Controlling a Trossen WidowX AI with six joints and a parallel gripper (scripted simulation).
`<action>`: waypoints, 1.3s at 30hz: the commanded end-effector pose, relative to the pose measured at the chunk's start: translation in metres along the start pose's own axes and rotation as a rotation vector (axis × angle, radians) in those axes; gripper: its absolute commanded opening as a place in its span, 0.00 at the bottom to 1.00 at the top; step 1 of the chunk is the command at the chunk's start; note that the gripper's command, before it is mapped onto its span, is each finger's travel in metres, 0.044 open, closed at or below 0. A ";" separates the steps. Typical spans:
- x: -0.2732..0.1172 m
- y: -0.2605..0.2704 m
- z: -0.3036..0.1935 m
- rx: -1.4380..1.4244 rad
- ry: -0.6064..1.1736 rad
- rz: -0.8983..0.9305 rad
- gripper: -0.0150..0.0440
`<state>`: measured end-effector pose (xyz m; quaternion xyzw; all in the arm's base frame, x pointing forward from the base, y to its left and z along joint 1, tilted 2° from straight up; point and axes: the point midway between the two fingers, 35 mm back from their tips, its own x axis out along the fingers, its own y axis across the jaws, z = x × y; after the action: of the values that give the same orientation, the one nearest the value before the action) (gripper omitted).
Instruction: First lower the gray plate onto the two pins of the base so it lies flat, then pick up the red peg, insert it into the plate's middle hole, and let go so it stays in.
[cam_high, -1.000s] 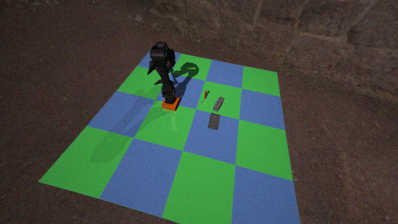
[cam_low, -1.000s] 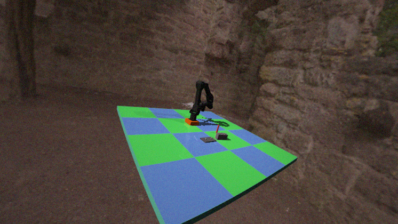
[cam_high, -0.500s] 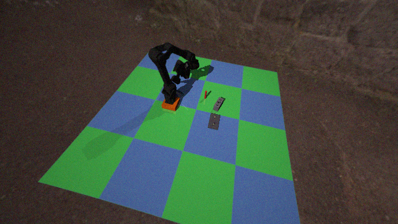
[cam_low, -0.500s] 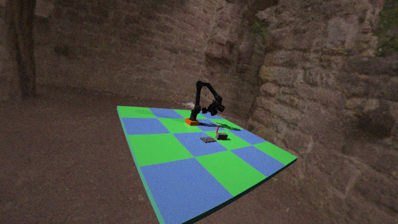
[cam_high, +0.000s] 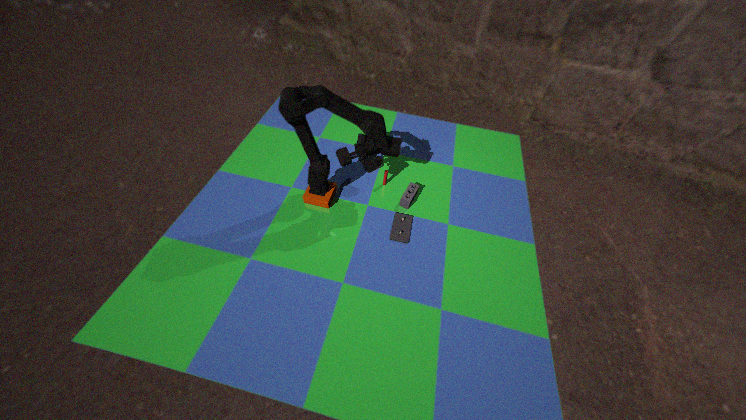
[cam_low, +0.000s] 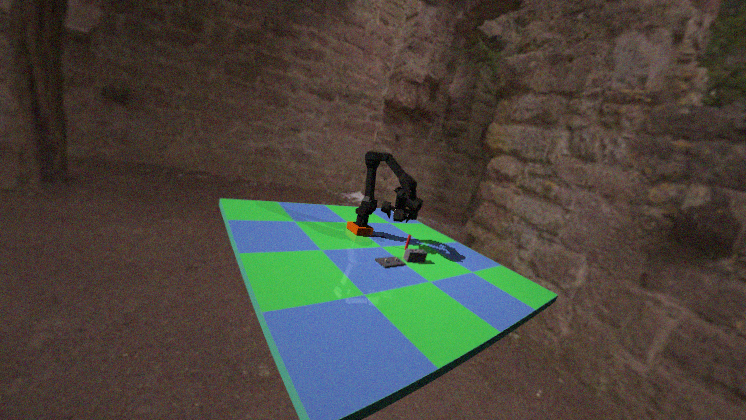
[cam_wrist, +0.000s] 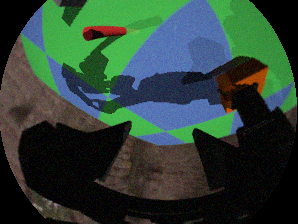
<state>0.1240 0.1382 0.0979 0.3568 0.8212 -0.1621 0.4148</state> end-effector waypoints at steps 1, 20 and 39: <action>-0.023 0.000 0.027 0.191 -0.045 0.096 1.00; -0.128 -0.119 0.147 1.366 -0.150 0.611 1.00; -0.125 -0.322 0.108 2.616 -0.006 1.055 1.00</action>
<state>0.0298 -0.1995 0.1205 0.7587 -0.0867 -0.6280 -0.1499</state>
